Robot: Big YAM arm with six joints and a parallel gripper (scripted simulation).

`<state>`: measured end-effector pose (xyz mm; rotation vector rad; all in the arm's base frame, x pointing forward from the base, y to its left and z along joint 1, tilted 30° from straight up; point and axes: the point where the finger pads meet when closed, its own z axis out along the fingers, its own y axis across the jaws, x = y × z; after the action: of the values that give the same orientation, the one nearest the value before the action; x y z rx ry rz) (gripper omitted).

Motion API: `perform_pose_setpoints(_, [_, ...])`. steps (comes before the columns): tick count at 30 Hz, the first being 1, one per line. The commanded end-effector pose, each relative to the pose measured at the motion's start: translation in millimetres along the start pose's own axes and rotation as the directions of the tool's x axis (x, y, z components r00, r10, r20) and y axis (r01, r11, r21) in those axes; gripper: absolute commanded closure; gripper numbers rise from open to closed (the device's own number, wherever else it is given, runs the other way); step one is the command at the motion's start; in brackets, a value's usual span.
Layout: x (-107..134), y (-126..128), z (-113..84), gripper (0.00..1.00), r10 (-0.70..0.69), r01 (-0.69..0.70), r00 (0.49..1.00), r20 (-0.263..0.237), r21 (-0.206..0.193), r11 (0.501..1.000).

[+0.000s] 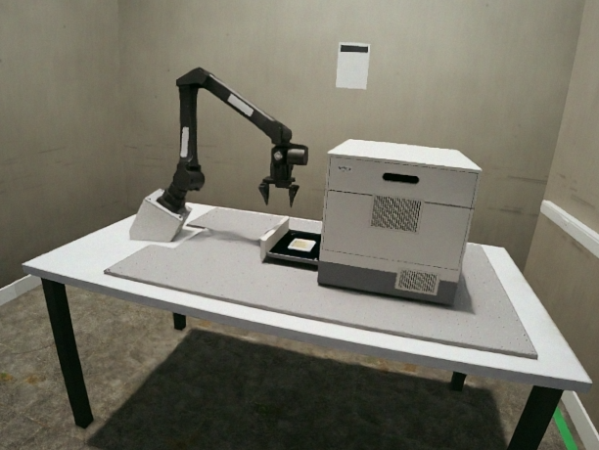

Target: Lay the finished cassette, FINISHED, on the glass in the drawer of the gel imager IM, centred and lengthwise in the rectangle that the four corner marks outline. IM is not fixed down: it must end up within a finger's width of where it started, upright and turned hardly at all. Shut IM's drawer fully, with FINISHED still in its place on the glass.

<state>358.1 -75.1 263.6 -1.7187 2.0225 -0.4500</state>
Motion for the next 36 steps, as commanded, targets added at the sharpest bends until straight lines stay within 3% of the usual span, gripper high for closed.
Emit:
perform_pose_setpoints(1, [3.2,6.2,2.5,0.08,0.003,-0.003,1.0,-0.001,-0.022,1.0])
perform_pose_setpoints(29, [3.2,6.2,2.5,0.08,0.003,-0.003,1.0,-0.001,-0.022,1.0])
perform_pose_setpoints(30, [-1.4,-13.0,-6.2,0.11,-0.016,0.016,1.0,-0.002,-0.016,1.0])
perform_pose_setpoints(31, [-2.5,13.9,14.0,0.13,-0.005,0.006,1.0,0.006,-0.07,0.998])
perform_pose_setpoints(32, [-2.2,11.6,18.0,0.15,-0.004,0.004,1.0,0.005,-0.046,0.999])
perform_pose_setpoints(36, [-3.5,20.0,20.9,0.21,0.001,-0.001,1.0,0.002,-0.023,1.0])
